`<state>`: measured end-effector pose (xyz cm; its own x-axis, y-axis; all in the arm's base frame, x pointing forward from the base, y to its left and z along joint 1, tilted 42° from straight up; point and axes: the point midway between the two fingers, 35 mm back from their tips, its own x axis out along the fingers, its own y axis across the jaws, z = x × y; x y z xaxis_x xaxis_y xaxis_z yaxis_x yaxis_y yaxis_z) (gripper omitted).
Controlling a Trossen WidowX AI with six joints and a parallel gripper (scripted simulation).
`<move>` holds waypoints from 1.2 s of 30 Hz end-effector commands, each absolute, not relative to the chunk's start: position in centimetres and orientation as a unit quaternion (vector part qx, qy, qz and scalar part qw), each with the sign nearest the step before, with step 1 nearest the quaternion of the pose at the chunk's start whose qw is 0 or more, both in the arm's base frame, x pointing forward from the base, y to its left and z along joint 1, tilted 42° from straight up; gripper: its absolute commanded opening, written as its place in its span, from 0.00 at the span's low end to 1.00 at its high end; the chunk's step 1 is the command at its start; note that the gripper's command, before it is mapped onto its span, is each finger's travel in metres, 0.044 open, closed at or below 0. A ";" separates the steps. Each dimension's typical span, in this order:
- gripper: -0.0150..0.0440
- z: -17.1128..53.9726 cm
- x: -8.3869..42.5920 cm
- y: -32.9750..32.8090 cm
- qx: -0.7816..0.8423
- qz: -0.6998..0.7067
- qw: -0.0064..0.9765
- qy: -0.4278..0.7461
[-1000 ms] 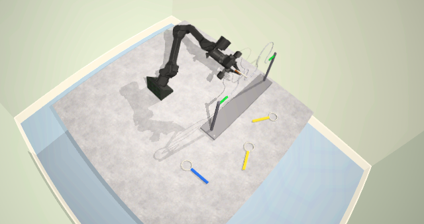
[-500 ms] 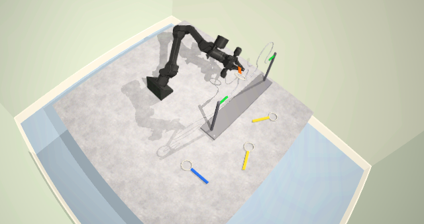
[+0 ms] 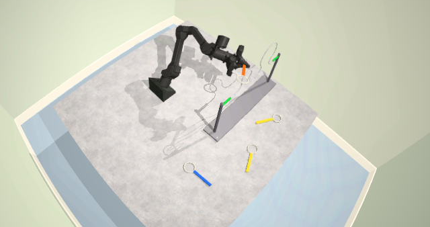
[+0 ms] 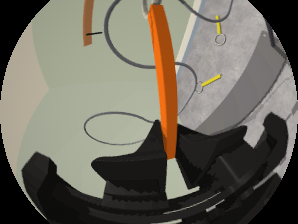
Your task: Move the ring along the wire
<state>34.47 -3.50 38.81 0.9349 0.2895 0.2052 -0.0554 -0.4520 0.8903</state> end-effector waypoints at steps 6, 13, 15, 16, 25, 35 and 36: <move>0.00 39.7 34.3 -4.4 0.881 0.184 0.432 0.049; 0.00 40.4 34.2 -5.0 0.906 0.198 0.372 0.035; 0.00 40.5 34.2 -5.2 0.912 0.201 0.356 0.032; 0.00 40.5 34.2 -5.2 0.915 0.203 0.349 0.030; 0.00 40.8 34.1 -5.3 0.928 0.211 0.305 0.022; 0.00 40.2 34.4 -4.0 0.923 0.207 0.324 0.030; 0.00 40.0 34.4 -3.8 0.921 0.206 0.330 0.032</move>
